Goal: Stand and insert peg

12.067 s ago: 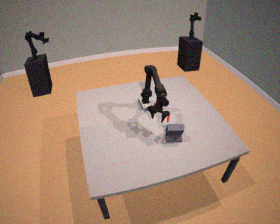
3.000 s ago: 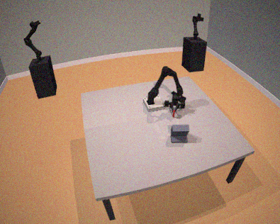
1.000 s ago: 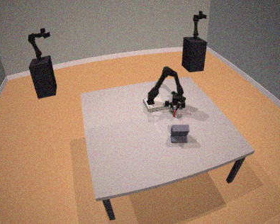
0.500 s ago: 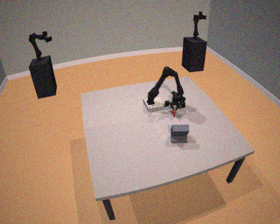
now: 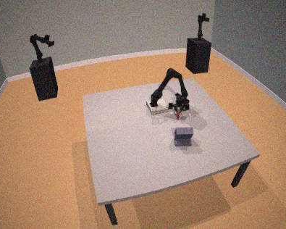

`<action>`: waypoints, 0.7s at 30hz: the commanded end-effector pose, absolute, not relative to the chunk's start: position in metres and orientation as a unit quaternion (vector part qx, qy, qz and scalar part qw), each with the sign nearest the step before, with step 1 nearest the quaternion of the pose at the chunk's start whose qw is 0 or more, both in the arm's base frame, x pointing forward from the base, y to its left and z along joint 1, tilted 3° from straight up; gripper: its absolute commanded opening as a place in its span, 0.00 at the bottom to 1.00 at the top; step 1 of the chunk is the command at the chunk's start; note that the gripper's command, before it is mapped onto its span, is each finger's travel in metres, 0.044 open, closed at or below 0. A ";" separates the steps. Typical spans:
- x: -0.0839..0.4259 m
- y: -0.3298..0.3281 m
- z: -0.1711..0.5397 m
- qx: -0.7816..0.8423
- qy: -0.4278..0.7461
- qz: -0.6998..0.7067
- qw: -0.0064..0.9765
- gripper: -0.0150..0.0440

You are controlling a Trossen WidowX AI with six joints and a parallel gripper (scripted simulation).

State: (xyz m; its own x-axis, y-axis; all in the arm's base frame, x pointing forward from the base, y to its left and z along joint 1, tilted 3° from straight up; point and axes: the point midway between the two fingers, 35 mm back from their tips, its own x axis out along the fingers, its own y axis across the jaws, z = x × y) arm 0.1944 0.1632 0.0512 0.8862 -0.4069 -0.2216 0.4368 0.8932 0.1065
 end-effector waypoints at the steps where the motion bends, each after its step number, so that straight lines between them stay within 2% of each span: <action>1: 0.193 0.164 0.049 0.077 0.097 -0.218 0.968 0.34; 21: 0.190 0.167 0.049 0.078 0.093 -0.214 0.969 0.34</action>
